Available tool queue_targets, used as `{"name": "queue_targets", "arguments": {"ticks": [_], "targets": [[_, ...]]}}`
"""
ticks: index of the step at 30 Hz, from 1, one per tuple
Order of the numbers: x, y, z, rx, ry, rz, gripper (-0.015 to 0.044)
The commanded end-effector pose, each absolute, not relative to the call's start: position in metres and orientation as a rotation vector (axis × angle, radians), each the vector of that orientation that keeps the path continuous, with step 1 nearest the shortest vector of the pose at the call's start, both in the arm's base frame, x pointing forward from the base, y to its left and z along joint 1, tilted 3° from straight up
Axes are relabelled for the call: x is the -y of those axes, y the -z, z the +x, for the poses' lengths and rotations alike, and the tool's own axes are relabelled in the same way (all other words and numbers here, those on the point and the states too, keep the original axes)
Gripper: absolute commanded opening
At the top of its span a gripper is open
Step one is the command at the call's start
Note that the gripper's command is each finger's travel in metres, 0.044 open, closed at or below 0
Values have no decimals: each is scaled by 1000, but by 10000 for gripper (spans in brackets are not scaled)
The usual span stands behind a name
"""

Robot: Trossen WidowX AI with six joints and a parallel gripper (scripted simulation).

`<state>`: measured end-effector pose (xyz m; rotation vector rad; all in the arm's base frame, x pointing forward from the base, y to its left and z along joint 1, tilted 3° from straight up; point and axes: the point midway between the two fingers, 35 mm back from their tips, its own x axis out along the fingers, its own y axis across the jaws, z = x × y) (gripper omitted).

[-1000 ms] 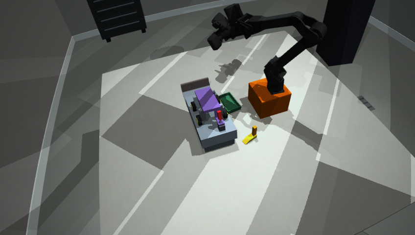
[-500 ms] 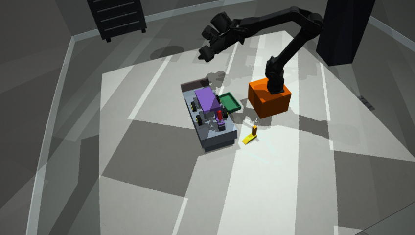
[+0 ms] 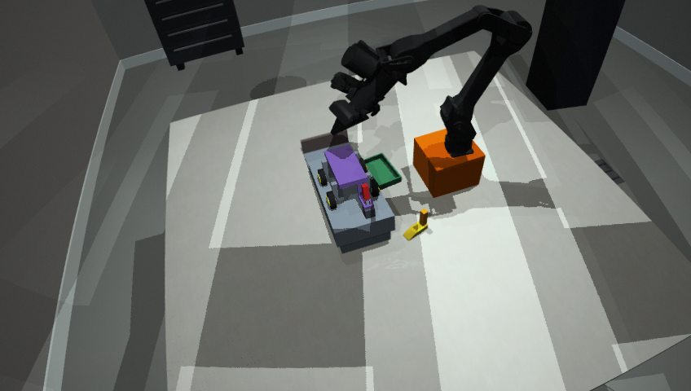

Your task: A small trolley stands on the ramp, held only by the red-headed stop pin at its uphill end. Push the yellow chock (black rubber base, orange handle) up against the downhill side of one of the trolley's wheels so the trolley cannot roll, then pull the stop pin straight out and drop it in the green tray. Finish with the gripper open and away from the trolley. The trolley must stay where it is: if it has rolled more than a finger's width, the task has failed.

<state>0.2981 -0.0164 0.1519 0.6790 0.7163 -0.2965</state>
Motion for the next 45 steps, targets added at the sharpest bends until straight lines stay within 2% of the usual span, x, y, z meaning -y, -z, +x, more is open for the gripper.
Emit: {"name": "queue_targets", "arguments": {"ticks": [1,17,29,37,45], "targets": [[-10,-150,297,-768,258,733,190],[-122,-136,267,-1035,154,887,190],[-156,-85,200,-1295,500,946,190],[-161,-61,147,-1341,806,896,190],[-161,-49,143,-1338,832,889,190]]}}
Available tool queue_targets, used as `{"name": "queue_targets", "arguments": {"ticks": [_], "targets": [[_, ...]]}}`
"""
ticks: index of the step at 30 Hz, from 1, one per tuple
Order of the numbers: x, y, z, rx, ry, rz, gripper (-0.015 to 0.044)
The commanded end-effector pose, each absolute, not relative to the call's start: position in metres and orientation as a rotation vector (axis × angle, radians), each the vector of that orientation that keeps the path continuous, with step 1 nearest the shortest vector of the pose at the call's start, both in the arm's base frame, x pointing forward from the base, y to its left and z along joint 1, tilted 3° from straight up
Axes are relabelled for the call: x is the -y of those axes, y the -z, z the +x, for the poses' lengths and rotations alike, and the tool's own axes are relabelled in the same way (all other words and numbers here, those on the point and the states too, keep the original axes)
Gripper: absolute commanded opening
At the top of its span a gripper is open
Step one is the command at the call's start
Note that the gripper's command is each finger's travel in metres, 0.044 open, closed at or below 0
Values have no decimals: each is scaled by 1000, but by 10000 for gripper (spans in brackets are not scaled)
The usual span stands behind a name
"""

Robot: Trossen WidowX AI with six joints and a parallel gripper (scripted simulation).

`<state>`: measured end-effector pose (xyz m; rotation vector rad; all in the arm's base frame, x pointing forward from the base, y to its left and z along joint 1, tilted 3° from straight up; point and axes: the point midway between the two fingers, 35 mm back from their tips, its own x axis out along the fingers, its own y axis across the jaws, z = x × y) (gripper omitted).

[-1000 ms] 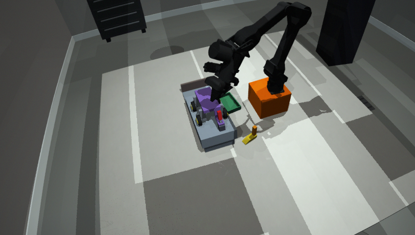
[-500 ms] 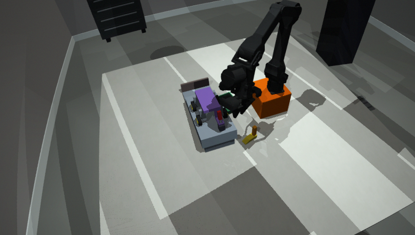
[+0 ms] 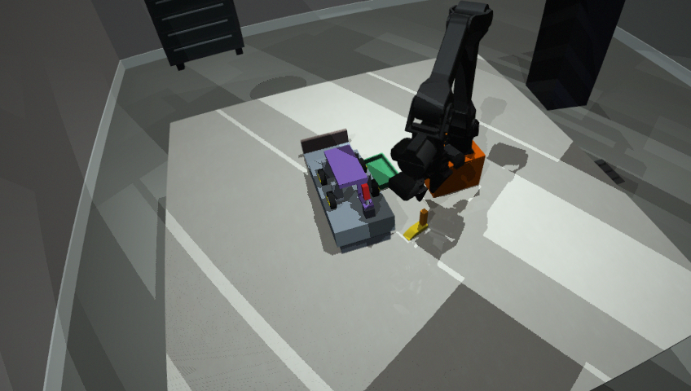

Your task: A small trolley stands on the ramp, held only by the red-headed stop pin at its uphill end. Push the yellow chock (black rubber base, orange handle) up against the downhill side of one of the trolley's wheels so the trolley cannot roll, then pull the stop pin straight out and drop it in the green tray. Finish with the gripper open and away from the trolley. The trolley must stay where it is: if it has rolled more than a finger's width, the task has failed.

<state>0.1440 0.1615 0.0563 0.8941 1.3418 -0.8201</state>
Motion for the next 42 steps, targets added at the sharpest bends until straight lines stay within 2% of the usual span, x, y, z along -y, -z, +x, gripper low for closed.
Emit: {"name": "queue_targets", "arguments": {"ticks": [1,10,42], "targets": [[-161,-44,144,-1338,832,889,190],[-160,-14,145,-1338,832,889,190],[-160,22,147,-1338,833,889,190]]}}
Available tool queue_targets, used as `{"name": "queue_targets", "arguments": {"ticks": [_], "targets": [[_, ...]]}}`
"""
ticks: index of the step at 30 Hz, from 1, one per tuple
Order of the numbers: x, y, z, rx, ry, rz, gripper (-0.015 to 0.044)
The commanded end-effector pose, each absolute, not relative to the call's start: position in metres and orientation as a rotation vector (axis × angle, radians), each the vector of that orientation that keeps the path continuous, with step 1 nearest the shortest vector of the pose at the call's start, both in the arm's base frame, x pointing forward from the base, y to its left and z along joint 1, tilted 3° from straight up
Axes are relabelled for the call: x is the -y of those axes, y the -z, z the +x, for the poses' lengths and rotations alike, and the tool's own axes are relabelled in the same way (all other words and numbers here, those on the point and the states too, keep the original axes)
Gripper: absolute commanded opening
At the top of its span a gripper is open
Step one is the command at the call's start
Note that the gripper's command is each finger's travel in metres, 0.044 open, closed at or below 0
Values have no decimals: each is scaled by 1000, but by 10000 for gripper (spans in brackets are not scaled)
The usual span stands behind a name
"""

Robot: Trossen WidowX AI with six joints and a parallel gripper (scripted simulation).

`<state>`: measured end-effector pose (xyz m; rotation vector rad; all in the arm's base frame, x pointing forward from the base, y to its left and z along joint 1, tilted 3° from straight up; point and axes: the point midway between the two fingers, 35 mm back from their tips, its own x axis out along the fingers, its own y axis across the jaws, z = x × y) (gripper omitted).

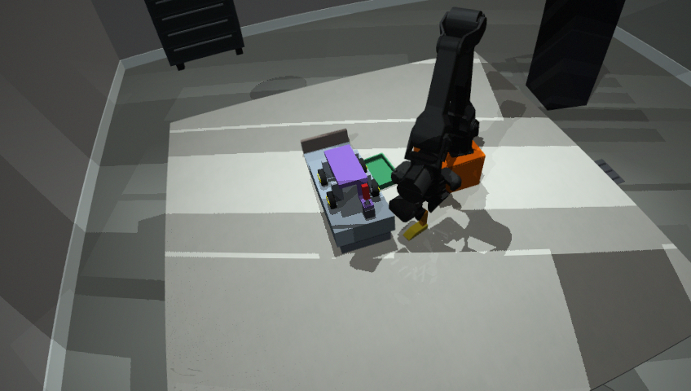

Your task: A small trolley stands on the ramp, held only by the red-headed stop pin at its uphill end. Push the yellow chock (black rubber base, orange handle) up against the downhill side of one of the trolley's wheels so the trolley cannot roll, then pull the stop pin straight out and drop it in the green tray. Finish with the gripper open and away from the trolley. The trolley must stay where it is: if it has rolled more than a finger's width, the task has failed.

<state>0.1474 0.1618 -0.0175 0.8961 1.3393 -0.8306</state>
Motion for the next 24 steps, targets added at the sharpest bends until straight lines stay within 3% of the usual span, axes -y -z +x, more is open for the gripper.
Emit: {"name": "queue_targets", "arguments": {"ticks": [1,14,18,24], "targets": [[-160,23,147,-1338,833,889,190],[-160,41,148,-1337,833,888,190],[-162,38,149,-1339,832,895,85],[-162,38,149,-1339,832,895,45]]}}
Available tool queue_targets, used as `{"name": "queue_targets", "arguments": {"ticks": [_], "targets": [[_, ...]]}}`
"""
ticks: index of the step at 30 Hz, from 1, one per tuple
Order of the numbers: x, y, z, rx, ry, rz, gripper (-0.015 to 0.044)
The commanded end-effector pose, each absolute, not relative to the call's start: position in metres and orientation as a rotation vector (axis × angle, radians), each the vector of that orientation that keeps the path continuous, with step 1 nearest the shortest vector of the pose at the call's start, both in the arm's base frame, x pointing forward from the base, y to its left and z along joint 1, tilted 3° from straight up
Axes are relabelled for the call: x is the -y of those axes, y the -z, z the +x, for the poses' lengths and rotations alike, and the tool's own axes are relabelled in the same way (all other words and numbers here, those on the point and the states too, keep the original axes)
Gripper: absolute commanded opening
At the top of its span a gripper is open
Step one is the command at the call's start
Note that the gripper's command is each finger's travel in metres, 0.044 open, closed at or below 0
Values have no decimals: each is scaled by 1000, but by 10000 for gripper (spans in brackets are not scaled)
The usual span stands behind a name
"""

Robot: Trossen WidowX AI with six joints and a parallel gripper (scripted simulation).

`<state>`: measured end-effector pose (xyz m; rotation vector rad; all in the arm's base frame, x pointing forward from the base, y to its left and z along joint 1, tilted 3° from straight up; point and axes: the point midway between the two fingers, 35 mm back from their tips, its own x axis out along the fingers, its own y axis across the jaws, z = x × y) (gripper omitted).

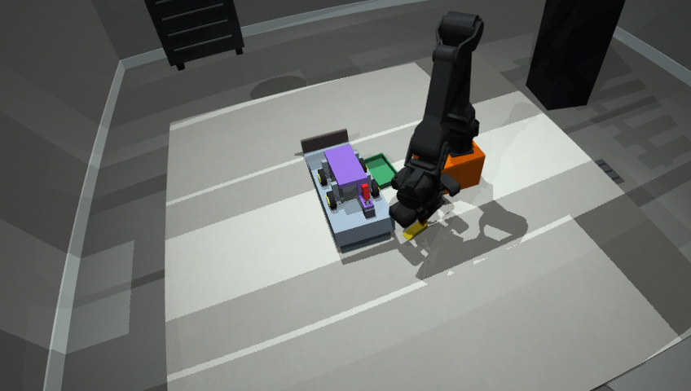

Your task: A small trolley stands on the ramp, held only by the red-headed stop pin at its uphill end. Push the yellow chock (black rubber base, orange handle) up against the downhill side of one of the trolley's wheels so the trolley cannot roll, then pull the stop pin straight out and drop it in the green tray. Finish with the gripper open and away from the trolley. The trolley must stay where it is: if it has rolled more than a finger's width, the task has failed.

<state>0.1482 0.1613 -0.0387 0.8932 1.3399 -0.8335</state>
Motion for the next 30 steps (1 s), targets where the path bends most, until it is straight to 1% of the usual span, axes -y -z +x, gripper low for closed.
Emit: {"name": "queue_targets", "arguments": {"ticks": [1,3,4,30], "targets": [[-162,38,149,-1339,832,895,38],[-162,38,149,-1339,832,895,25],[-162,38,149,-1339,832,895,0],[-155,-47,136,-1338,833,889,0]]}}
